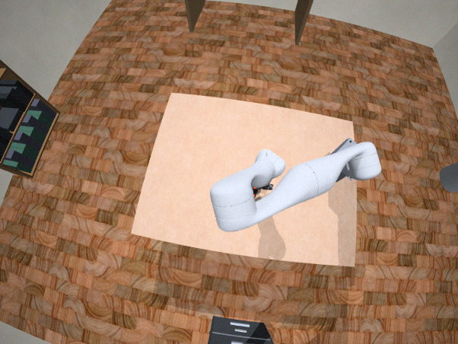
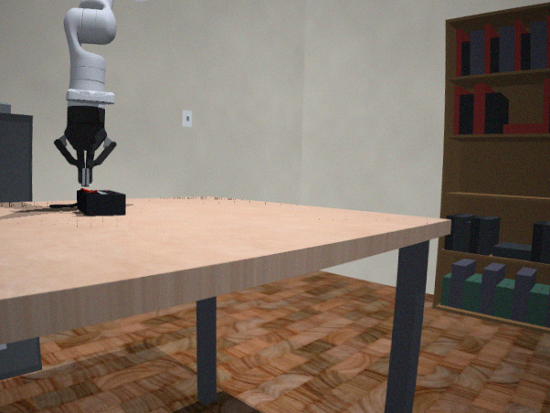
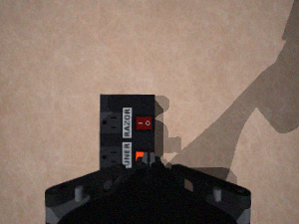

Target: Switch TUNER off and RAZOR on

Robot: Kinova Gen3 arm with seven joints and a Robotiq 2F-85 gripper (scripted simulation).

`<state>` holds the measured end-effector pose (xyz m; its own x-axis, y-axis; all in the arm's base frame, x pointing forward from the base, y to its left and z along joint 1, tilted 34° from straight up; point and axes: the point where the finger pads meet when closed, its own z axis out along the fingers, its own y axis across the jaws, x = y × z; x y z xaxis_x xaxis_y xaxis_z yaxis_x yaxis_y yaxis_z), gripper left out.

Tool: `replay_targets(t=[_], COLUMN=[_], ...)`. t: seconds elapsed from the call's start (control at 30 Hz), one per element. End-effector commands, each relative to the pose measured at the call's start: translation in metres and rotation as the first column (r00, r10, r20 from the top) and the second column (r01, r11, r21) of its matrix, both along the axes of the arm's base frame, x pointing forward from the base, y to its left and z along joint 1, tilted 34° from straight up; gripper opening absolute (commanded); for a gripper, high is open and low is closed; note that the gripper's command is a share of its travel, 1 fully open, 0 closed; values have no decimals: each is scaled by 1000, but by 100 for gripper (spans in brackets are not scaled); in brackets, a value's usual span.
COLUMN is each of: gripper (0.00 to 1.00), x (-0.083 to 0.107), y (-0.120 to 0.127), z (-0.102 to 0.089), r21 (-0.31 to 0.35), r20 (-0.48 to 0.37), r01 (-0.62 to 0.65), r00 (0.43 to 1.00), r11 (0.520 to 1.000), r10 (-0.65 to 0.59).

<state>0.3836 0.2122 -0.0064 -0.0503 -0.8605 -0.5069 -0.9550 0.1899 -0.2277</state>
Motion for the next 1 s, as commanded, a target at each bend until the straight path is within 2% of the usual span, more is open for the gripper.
replay_targets(t=[0.0,0.97], gripper=[0,0], x=[0,2], y=[0,3], z=[0,-5], r21=[0,0], r20=[1,1], r01=[1,1], r00=[1000,1000], r11=[1000,1000], r10=[-1,-1])
